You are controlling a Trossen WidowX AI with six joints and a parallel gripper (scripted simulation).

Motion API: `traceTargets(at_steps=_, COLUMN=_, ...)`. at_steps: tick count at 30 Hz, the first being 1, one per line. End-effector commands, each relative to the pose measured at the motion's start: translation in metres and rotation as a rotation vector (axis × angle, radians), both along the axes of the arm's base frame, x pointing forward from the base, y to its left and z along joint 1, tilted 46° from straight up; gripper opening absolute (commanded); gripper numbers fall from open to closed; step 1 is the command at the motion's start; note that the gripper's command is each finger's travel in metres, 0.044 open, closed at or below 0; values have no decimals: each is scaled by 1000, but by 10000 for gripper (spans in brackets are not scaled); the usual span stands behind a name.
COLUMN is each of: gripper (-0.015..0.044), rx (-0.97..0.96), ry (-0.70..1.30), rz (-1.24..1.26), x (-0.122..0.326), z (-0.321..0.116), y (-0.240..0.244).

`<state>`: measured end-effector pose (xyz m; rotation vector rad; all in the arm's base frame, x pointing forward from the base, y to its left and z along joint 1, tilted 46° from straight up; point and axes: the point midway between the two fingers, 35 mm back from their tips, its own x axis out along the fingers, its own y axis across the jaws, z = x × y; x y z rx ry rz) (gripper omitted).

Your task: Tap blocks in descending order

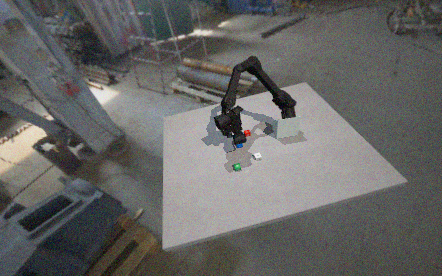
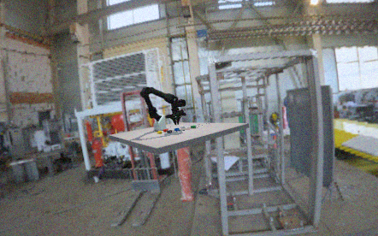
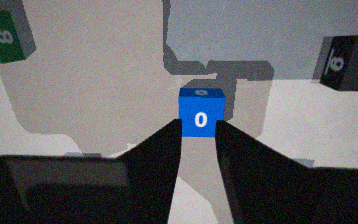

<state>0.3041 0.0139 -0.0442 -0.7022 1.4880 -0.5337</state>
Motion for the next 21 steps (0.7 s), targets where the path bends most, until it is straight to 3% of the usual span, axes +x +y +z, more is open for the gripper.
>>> traceTargets(at_steps=1, gripper=177, rx=26, ry=-6, rz=19, x=-5, z=-16, y=42)
traceTargets(at_steps=10, gripper=400, rx=38, ry=6, rz=16, x=-55, z=-62, y=154)
traceTargets(at_steps=14, gripper=400, rx=16, ry=13, rz=3, x=-83, z=-76, y=184)
traceTargets(at_steps=21, gripper=400, rx=13, ry=14, rz=2, x=-87, z=-78, y=187)
